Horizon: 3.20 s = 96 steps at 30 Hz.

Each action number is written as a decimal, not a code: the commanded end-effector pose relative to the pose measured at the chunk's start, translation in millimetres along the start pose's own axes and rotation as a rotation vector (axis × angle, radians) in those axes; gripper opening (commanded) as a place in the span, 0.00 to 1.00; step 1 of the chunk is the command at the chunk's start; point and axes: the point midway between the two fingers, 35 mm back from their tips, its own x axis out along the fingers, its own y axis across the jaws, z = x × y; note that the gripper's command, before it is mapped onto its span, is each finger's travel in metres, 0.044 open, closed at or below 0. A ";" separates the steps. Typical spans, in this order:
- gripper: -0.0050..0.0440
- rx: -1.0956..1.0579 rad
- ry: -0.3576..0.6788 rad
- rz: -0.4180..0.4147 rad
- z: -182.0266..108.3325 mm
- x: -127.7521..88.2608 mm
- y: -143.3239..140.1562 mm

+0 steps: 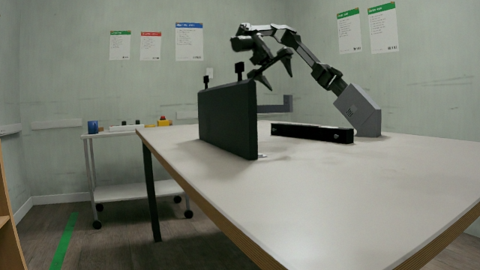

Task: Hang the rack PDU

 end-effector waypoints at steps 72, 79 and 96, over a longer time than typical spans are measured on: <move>1.00 1.941 -0.555 -0.247 1.0 138.6 48.2; 1.00 1.942 -0.555 -0.247 2.1 151.7 40.7; 1.00 1.942 -0.548 -0.241 5.7 199.8 15.5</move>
